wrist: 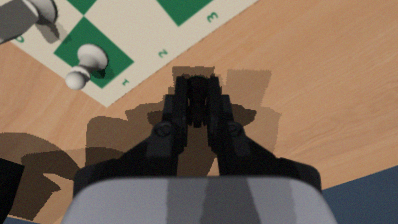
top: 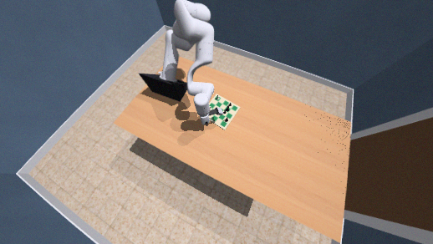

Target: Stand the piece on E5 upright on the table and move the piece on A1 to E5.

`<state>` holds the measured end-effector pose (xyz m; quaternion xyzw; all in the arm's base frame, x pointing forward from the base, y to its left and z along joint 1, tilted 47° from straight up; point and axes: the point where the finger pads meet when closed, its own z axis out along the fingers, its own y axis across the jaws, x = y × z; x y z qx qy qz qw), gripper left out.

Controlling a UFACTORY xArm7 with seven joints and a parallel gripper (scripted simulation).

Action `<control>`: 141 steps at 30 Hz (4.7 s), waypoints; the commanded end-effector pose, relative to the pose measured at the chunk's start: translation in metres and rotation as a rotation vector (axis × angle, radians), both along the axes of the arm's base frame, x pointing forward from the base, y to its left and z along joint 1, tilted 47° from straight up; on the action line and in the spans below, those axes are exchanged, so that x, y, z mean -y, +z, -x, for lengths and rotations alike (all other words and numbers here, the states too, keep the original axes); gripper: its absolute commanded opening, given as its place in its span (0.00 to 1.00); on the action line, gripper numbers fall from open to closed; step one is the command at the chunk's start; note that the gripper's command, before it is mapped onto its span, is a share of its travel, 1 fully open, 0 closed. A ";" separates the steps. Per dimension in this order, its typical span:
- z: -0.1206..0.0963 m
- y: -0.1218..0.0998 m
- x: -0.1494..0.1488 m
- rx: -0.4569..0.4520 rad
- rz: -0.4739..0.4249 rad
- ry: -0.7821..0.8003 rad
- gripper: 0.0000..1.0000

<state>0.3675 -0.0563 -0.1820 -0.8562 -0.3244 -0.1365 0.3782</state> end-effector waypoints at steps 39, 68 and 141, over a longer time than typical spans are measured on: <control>0.000 0.000 0.003 0.002 0.004 -0.003 0.00; 0.000 -0.001 0.002 0.002 0.004 -0.003 0.00; 0.000 -0.003 0.000 0.002 0.004 -0.003 0.37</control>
